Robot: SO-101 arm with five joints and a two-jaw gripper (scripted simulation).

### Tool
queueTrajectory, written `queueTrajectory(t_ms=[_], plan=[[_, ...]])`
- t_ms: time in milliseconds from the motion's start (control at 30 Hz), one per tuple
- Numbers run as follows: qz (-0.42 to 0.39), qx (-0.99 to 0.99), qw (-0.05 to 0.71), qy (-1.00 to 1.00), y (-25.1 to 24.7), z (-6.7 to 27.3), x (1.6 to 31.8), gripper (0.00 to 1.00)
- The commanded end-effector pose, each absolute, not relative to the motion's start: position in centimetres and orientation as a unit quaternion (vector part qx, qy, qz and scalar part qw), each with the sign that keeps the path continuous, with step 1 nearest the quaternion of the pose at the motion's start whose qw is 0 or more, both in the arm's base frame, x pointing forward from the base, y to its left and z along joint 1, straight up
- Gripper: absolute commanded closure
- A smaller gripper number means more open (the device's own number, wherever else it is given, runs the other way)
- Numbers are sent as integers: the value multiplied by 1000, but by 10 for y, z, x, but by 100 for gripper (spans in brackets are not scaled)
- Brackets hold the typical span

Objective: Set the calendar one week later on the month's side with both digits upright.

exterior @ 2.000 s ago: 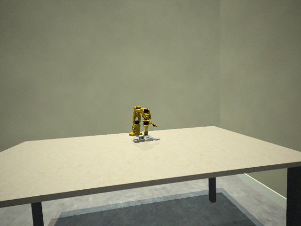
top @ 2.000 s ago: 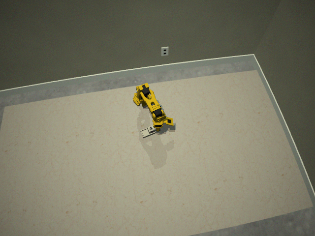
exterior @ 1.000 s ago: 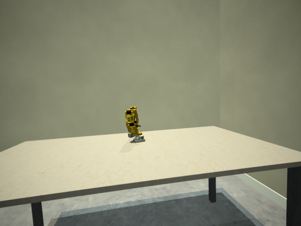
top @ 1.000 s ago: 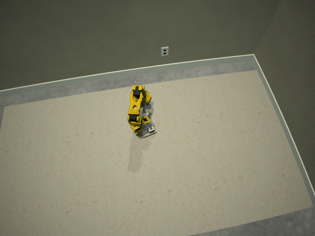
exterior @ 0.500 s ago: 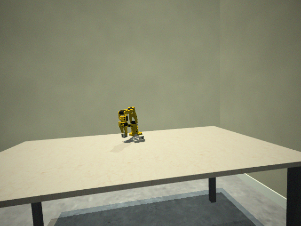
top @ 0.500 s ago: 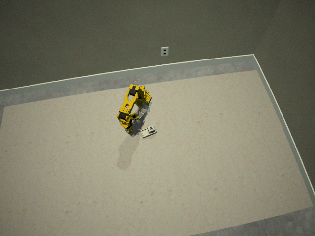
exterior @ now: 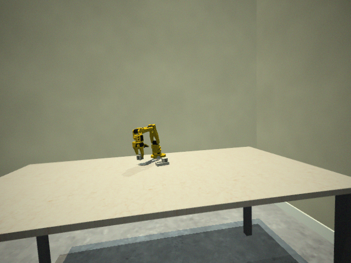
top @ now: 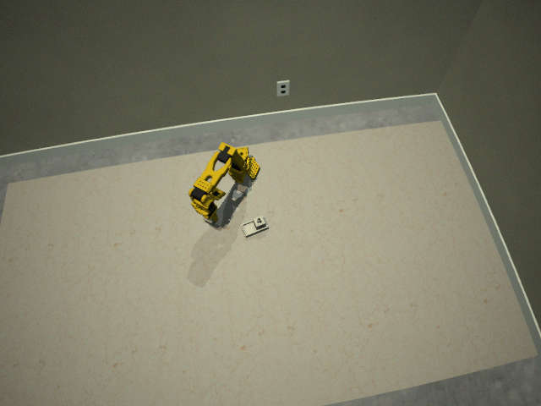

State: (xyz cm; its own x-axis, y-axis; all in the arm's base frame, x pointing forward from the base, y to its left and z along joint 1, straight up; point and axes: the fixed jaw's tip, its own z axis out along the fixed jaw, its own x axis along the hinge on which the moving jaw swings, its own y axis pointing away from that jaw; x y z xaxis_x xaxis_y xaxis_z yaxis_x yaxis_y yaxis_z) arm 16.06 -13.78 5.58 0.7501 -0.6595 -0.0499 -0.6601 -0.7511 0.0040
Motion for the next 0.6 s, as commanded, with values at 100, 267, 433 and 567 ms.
queueTrajectory(t_ms=[100,267,433,567], plan=[[-9,-949,-4,316,-154,66,154,100],[-8,-954,-4,300,-159,66,149,100],[-8,-958,-5,287,-163,66,145,100],[-8,-961,-5,277,-167,66,142,100]])
